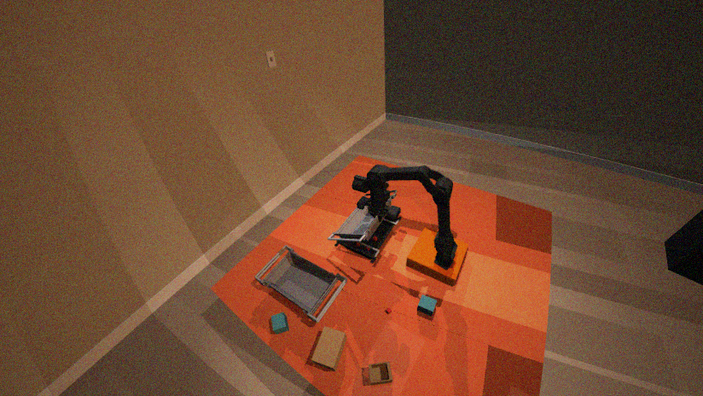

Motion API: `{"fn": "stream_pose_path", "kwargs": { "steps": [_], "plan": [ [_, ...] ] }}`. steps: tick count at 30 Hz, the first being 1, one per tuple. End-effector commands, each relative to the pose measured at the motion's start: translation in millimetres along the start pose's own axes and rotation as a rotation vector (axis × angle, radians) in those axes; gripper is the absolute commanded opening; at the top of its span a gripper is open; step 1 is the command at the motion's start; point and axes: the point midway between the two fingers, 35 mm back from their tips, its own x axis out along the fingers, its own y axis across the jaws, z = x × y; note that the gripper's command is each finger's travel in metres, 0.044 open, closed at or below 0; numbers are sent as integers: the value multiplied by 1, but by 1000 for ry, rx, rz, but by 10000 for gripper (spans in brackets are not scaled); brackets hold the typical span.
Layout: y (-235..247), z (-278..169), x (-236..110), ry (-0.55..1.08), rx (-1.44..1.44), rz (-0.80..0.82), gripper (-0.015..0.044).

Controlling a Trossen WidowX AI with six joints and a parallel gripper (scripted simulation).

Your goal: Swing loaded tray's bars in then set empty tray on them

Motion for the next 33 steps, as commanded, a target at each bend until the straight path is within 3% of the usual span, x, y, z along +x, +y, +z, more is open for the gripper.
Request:
{"fn": "stream_pose_path", "kwargs": {
  "steps": [1,33],
  "plan": [
    [3,0,-2,-1,-2,36,0],
    [-13,0,24,-1,-2,34,0]
  ]
}}
